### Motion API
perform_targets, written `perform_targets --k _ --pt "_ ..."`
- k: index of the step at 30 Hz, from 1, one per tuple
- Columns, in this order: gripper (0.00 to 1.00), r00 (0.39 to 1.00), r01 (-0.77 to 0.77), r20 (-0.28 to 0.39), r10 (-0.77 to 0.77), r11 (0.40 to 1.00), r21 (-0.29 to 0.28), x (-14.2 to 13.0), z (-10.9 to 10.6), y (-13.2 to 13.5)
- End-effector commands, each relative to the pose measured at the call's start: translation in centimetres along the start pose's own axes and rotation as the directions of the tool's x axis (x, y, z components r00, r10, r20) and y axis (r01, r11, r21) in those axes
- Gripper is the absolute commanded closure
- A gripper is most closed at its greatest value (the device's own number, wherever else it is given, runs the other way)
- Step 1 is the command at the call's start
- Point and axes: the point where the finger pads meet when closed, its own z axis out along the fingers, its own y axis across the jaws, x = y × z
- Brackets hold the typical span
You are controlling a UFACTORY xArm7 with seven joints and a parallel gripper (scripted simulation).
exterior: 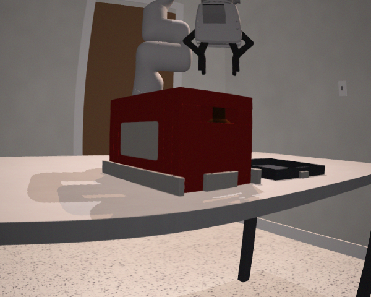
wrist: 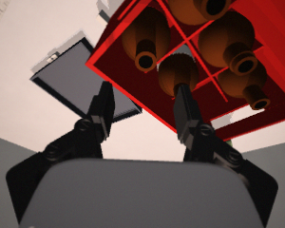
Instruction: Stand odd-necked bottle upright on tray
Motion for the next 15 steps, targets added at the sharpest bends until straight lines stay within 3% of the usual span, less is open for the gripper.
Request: perform_targets --k 1,5,6,15 --pt "0.35 1.000 0.000 -0.003 0.000 1.000 0.002 0.08 -0.41 -0.06" --pt "0.35 1.000 0.000 -0.003 0.000 1.000 0.002 0.08 -0.46 -0.06" --pt "1.00 1.000 0.000 -0.003 0.000 1.000 0.002 0.08 -0.46 -0.06" --pt "1.00 1.000 0.000 -0.003 0.000 1.000 0.002 0.08 -0.46 -0.06"
